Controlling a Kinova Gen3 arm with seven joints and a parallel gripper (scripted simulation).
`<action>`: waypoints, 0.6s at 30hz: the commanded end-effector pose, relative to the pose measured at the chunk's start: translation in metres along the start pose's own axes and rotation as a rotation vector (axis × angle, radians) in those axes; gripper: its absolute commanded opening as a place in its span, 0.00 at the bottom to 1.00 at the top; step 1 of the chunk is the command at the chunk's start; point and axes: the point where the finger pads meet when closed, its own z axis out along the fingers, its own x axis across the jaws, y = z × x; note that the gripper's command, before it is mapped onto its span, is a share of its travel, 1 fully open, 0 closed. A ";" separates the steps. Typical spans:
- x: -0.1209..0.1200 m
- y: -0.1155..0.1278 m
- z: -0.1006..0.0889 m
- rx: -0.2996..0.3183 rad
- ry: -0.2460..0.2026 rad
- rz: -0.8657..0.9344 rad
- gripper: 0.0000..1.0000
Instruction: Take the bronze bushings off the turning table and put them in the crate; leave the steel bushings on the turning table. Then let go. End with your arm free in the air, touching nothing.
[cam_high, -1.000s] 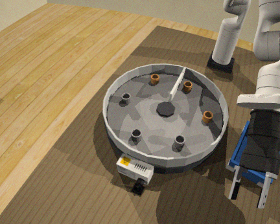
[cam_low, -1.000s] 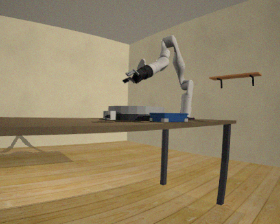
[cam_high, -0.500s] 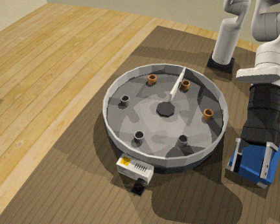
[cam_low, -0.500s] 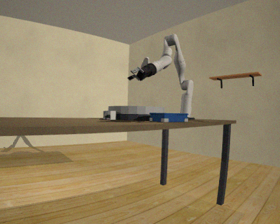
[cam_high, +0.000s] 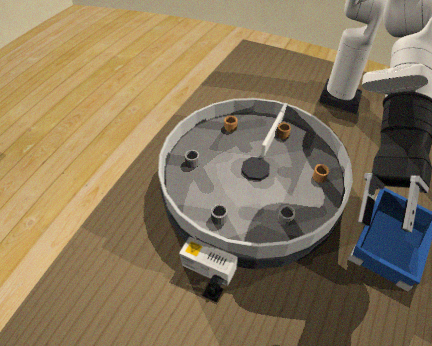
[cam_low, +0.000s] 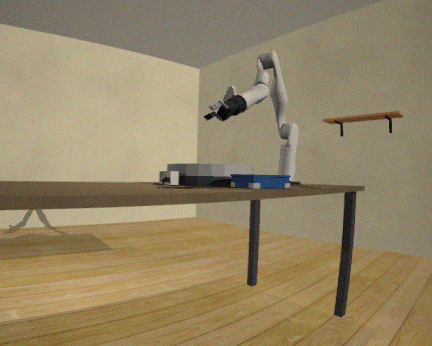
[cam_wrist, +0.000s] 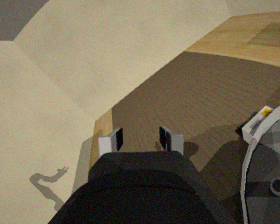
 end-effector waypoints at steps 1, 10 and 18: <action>-0.003 -0.005 -0.003 0.009 -0.005 0.000 1.00; 0.005 -0.011 -0.056 0.007 -0.004 0.000 1.00; 0.005 -0.011 -0.056 0.007 -0.004 0.000 1.00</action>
